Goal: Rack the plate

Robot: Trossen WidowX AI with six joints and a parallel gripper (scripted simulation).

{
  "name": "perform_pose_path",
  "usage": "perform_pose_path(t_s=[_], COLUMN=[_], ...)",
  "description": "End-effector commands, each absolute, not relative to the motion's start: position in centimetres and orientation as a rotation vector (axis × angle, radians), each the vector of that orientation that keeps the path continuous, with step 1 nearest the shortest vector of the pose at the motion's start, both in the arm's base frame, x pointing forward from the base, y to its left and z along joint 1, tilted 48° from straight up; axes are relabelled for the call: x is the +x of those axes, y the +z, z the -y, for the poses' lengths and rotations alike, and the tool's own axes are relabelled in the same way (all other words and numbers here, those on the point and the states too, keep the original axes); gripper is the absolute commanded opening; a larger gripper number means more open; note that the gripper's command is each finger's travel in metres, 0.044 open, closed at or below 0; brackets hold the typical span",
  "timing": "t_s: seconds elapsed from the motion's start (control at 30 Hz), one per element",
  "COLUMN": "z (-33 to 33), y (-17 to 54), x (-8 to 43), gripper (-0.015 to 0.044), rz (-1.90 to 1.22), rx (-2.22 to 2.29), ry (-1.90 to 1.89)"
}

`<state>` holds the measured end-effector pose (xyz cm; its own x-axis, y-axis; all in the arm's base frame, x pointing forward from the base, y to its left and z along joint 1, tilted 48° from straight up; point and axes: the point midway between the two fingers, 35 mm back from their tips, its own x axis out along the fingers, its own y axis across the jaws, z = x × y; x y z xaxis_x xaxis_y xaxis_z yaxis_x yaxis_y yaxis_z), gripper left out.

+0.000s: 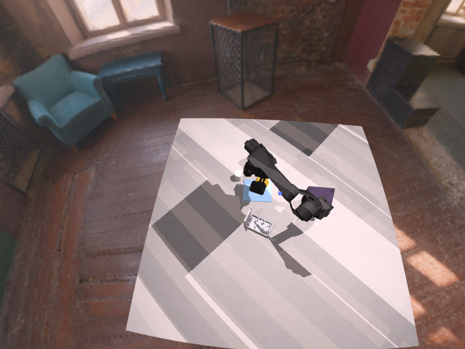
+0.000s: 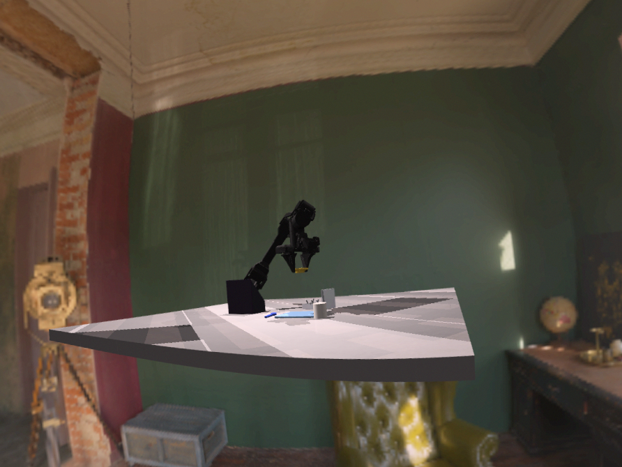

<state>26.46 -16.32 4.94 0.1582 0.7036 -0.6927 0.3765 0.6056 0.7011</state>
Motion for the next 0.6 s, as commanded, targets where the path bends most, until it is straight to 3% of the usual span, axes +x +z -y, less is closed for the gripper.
perform_pose_path(t_s=[0.0,0.57], z=[15.1,10.1], y=[6.8,12.0], x=[26.2,24.3], gripper=[0.0,0.0], rz=[-1.485,-1.561], rx=[1.097,1.563], ry=[0.181,-0.285])
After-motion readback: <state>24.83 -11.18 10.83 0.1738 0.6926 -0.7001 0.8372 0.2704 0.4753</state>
